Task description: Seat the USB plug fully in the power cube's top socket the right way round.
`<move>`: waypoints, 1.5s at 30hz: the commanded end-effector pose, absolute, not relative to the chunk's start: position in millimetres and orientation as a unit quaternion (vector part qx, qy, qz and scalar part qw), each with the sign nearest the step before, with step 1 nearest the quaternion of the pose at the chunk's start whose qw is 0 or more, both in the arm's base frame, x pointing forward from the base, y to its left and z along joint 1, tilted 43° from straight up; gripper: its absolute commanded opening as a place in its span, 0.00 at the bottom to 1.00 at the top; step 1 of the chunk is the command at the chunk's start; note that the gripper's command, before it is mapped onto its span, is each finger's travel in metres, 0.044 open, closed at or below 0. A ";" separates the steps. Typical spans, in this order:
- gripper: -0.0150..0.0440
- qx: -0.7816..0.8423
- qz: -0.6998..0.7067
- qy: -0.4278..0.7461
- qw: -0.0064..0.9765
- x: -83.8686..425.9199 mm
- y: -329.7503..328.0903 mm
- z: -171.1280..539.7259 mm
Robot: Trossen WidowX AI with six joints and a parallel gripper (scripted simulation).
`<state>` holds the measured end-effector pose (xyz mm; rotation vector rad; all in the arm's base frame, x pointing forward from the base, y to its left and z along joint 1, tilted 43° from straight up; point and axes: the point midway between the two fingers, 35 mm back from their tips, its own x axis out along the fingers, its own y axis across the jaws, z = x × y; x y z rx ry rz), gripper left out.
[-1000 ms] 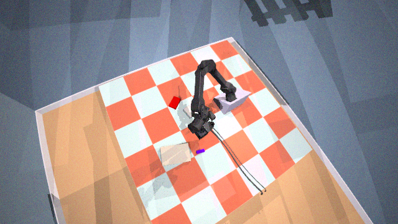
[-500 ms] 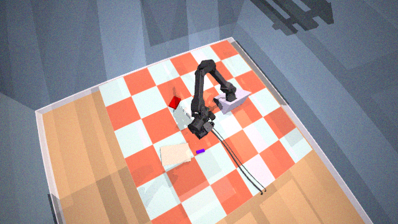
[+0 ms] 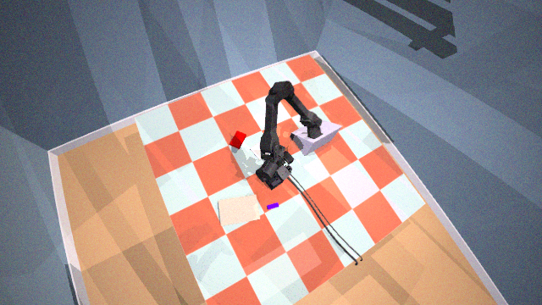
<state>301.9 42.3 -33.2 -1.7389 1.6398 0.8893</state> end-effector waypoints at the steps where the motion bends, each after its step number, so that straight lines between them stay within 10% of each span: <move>1: 0.25 -0.653 0.332 0.616 0.290 302.1 39.6 -34.4; 30: 0.25 -0.653 0.332 0.616 0.290 302.1 39.6 -34.4; 34: 0.42 -0.653 0.334 0.615 0.292 302.0 42.3 -33.7; 45: 0.42 -0.653 0.334 0.615 0.292 302.0 42.3 -33.7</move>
